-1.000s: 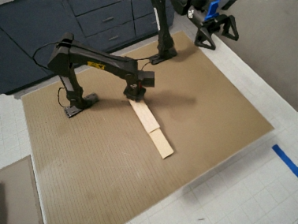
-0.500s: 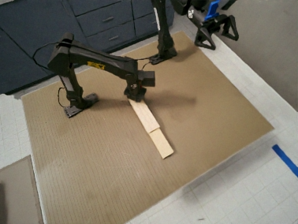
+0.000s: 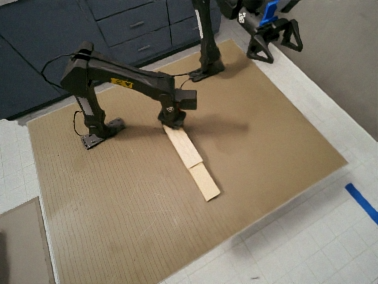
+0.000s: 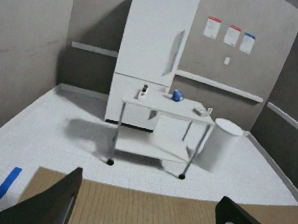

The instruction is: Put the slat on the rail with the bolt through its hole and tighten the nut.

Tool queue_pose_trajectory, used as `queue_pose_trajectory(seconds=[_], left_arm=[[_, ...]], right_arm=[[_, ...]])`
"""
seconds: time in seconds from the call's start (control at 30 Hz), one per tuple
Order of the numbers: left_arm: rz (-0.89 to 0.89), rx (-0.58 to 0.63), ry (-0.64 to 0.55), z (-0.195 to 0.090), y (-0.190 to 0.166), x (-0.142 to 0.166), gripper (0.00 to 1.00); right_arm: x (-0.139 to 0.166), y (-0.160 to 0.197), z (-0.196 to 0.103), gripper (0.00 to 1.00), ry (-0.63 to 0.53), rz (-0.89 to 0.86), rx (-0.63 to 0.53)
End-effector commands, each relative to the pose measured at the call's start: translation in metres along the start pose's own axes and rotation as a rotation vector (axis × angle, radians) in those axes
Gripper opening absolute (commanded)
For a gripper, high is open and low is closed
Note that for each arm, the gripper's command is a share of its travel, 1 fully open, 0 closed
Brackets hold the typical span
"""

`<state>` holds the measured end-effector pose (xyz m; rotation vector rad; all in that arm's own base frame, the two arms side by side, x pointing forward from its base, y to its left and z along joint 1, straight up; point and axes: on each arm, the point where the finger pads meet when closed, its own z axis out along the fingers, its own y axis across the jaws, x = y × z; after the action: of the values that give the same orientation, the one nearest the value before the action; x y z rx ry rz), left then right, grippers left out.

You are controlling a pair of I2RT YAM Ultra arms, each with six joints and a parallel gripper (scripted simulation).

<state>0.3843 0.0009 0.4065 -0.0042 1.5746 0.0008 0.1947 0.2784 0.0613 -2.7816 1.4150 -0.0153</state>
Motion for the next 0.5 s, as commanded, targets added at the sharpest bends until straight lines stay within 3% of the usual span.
queue_pose_trajectory(seconds=[0.0,0.47], left_arm=[[0.000,0.000,-0.012,-0.0010,0.0000,-0.0046,1.00],[0.000,0.000,-0.012,-0.0010,0.0000,-0.0046,1.00]], right_arm=[[-0.0008,0.0044,0.0067,0.34,-0.003,-0.009,-0.012],[0.0001,0.0005,-0.0005,0.21,-0.002,0.000,0.004]])
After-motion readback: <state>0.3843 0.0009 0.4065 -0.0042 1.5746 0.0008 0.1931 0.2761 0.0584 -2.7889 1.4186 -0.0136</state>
